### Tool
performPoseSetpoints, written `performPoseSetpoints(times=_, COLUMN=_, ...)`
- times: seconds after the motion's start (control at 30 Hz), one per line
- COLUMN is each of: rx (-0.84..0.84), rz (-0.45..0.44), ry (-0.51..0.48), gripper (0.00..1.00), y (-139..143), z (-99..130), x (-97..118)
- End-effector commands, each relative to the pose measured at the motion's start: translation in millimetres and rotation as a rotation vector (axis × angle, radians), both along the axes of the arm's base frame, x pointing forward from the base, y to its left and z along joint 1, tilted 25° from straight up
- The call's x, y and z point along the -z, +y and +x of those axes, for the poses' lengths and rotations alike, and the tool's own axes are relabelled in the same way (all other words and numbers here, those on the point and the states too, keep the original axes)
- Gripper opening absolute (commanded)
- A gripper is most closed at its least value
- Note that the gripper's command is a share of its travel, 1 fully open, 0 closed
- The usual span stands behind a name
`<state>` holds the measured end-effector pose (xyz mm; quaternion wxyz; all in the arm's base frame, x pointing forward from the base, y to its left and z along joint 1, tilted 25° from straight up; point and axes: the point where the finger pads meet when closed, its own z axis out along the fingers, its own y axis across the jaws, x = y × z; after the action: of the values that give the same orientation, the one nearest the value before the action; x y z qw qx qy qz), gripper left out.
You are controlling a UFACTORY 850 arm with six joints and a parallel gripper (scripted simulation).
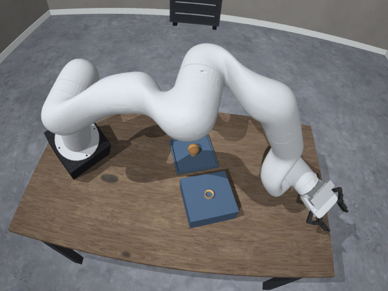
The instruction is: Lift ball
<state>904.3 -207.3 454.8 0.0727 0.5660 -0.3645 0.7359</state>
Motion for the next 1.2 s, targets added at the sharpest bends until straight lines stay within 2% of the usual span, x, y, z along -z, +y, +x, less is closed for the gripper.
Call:
performPoseSetpoints(times=0.0, rx=0.000, rz=-0.001, ry=-0.003, gripper=1.00, y=0, z=0, x=-2)
performPoseSetpoints(times=0.57, rx=0.000, rz=0.000, ry=-0.003, gripper=1.00, y=0, z=0, x=-2)
performPoseSetpoints(times=0.67, rx=-0.001, rz=0.014, ry=0.011, gripper=1.00, y=6, z=-6, x=4)
performPoseSetpoints(times=0.73, rx=-0.001, rz=0.040, ry=0.038, gripper=1.00, y=17, z=-20, x=15)
performPoseSetpoints(times=0.83, rx=0.010, rz=0.116, ry=0.123, gripper=1.00, y=43, z=-59, x=48)
performPoseSetpoints(times=0.93, rx=0.023, rz=0.258, ry=0.275, gripper=1.00, y=60, z=-78, x=67)
performPoseSetpoints(times=1.03, rx=0.027, rz=0.348, ry=0.368, gripper=1.00, y=79, z=-100, x=90)
performPoseSetpoints(times=1.1, rx=0.027, rz=0.348, ry=0.368, gripper=1.00, y=79, z=-100, x=90)
performPoseSetpoints(times=1.13, rx=0.031, rz=0.439, ry=0.462, gripper=1.00, y=99, z=-122, x=111)
performPoseSetpoints(times=1.17, rx=0.030, rz=0.463, ry=0.484, gripper=1.00, y=104, z=-128, x=116)
